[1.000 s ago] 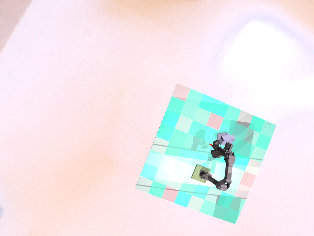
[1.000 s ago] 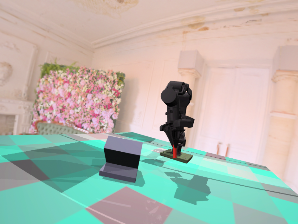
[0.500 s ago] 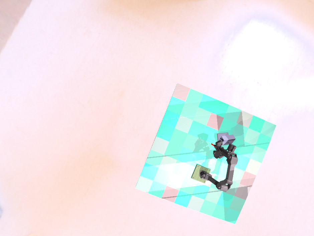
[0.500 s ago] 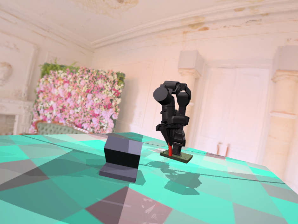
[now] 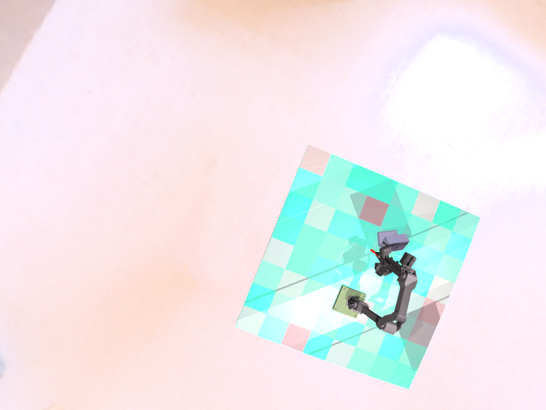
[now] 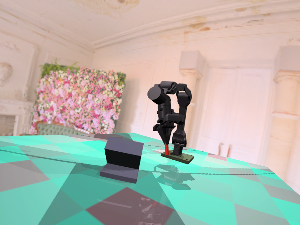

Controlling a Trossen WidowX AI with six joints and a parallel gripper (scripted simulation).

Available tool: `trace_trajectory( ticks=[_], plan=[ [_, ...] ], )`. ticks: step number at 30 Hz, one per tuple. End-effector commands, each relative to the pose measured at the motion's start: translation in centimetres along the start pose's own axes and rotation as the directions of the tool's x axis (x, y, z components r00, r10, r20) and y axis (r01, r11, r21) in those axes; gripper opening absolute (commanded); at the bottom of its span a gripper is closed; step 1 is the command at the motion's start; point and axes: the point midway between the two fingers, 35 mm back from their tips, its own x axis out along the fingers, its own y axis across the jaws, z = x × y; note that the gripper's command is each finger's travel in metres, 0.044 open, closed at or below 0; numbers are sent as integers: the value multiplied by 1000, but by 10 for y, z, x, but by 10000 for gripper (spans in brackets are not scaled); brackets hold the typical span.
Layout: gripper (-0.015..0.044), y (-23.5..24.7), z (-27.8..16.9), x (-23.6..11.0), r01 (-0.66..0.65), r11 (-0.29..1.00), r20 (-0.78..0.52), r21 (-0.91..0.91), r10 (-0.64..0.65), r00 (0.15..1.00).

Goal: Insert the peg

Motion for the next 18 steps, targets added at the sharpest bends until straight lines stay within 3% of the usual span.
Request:
trace_trajectory(
  ticks=[1,18],
  plan=[
    [0,2,-3,-2,16,1000,1,0,-16,1000],
    [0,11,-22,-12,80,996,-13,23,-80,997]
  ],
)
